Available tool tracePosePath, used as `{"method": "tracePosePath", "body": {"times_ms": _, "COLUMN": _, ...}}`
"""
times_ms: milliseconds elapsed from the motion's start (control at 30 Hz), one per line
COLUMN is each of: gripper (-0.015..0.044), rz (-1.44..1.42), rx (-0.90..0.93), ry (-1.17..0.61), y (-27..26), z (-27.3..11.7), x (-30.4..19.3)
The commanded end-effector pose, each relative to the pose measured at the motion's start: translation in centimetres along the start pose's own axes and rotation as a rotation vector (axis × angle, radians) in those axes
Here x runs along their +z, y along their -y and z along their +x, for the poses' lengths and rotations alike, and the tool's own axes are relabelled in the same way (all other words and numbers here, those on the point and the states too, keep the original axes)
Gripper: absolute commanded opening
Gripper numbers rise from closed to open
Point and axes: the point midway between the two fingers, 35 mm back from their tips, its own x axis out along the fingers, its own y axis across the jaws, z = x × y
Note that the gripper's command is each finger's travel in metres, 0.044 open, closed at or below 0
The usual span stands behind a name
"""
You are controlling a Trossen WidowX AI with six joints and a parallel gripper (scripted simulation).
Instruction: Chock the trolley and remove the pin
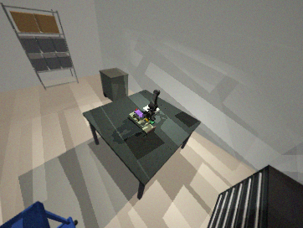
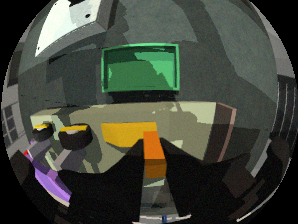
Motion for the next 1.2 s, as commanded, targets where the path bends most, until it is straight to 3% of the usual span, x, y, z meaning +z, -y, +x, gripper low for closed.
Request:
{"method": "tracePosePath", "body": {"times_ms": 0, "gripper": 0.0000, "rz": -0.005, "rx": 0.006, "ry": 0.002, "y": -0.5, "z": 0.0, "x": 0.0}}
{"method": "tracePosePath", "body": {"times_ms": 867, "gripper": 0.0000, "rz": -0.002, "rx": 0.000, "ry": -0.001, "y": -1.6, "z": -0.2, "x": -0.3}}
{"method": "tracePosePath", "body": {"times_ms": 1100, "gripper": 0.0184, "rz": -0.002, "rx": 0.000, "ry": -0.001, "y": -1.6, "z": -0.2, "x": -0.3}}
{"method": "tracePosePath", "body": {"times_ms": 1167, "gripper": 0.0190, "rz": -0.002, "rx": 0.000, "ry": -0.001, "y": -1.6, "z": -0.2, "x": -0.3}}
